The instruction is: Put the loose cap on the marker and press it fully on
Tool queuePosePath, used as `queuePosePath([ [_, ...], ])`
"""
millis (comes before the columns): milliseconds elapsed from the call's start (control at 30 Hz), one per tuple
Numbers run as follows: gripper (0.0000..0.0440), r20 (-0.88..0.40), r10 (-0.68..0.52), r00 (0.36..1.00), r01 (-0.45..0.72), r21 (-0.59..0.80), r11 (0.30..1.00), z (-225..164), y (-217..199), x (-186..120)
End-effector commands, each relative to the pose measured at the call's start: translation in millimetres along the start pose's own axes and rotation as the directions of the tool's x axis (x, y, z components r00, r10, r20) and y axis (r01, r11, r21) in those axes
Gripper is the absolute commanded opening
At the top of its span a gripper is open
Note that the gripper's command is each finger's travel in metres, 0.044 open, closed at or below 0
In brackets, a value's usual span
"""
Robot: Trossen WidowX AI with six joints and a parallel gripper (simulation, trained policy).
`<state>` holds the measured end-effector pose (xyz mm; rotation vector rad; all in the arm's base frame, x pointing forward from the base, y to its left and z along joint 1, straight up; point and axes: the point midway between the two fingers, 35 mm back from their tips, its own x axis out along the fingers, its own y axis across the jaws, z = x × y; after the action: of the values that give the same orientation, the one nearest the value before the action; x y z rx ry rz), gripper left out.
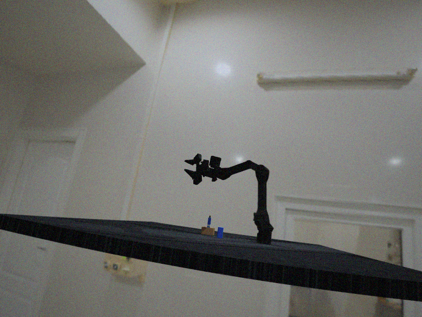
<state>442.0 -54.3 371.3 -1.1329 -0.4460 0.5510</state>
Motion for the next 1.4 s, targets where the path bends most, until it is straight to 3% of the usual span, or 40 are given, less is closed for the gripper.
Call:
queuePosePath([
  [0,0.0295,-0.030,0.009,1.000,-0.009,0.022,1.000,1.5,-0.8,1.8],
  [1367,0.0313,-0.276,0.263,0.925,-0.177,0.300,0.937,7.8,47.4,-1.3],
])
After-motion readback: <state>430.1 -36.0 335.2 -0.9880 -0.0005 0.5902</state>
